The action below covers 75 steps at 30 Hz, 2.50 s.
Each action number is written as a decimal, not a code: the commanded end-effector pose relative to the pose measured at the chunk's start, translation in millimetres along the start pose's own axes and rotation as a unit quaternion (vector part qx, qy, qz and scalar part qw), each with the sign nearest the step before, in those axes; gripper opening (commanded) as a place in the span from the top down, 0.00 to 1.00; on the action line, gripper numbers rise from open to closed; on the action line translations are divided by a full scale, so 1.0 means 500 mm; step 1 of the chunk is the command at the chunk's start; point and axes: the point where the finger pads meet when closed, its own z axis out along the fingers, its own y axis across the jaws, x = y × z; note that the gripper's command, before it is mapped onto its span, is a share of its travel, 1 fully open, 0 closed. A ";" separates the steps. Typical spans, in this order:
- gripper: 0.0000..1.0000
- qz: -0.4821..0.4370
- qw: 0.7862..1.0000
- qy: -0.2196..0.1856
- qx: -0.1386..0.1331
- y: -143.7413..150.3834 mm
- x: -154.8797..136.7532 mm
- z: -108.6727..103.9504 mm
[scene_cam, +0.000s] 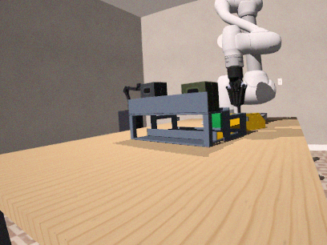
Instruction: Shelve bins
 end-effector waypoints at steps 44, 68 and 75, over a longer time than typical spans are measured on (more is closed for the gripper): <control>0.90 0.004 1.000 -0.002 0.000 -0.005 -0.005 0.005; 0.90 0.004 1.000 -0.002 0.000 -0.005 -0.005 -0.003; 0.90 0.004 1.000 -0.002 0.000 -0.005 -0.005 -0.007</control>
